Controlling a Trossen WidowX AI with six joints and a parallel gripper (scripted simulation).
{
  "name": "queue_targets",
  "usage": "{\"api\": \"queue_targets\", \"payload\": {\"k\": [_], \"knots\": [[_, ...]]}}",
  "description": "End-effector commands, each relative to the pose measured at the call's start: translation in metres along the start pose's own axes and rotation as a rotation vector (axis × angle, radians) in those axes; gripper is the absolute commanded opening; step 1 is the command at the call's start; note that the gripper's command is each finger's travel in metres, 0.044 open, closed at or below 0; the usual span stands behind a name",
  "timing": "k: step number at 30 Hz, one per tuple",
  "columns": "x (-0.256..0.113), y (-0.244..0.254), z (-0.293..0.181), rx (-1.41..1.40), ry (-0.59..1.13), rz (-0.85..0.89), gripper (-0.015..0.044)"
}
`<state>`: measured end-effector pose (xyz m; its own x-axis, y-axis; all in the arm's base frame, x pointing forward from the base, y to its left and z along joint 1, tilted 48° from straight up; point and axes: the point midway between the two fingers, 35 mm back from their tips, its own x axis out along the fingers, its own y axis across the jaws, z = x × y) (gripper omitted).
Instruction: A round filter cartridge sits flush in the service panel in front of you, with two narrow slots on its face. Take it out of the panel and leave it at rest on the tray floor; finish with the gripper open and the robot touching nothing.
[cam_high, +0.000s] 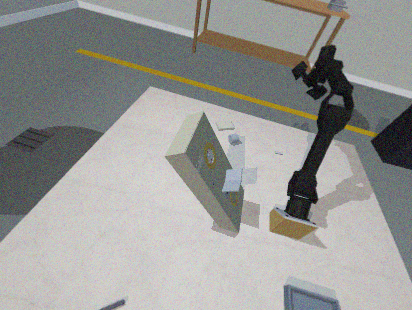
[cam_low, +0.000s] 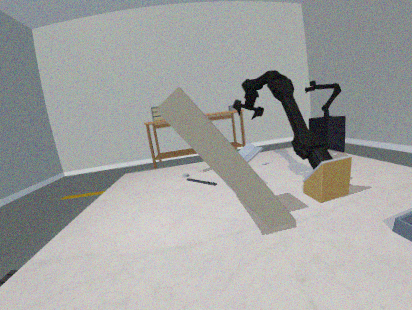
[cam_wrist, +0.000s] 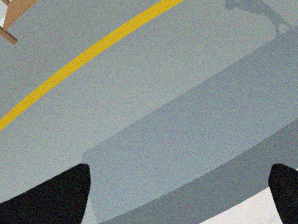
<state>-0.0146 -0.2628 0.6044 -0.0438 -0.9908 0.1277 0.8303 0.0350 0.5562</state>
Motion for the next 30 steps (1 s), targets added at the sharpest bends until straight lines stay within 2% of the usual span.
{"api": "queue_targets", "payload": {"k": [1, 11, 15, 20, 25, 30], "knots": [[0.001, 0.001, -0.002, -0.004, 0.005, 0.002, 0.0374], [0.021, 0.052, -0.119, -0.307, 0.291, 0.164, 0.0117], [0.01, 0.081, -0.174, -0.474, 0.396, 0.27, 0.0117], [-0.023, 0.116, -0.241, -0.707, 0.495, 0.431, 0.0117], [-0.073, 0.143, -0.303, -0.961, 0.553, 0.613, 0.0117], [-0.138, 0.161, -0.355, -1.23, 0.553, 0.818, 0.0117]]}}
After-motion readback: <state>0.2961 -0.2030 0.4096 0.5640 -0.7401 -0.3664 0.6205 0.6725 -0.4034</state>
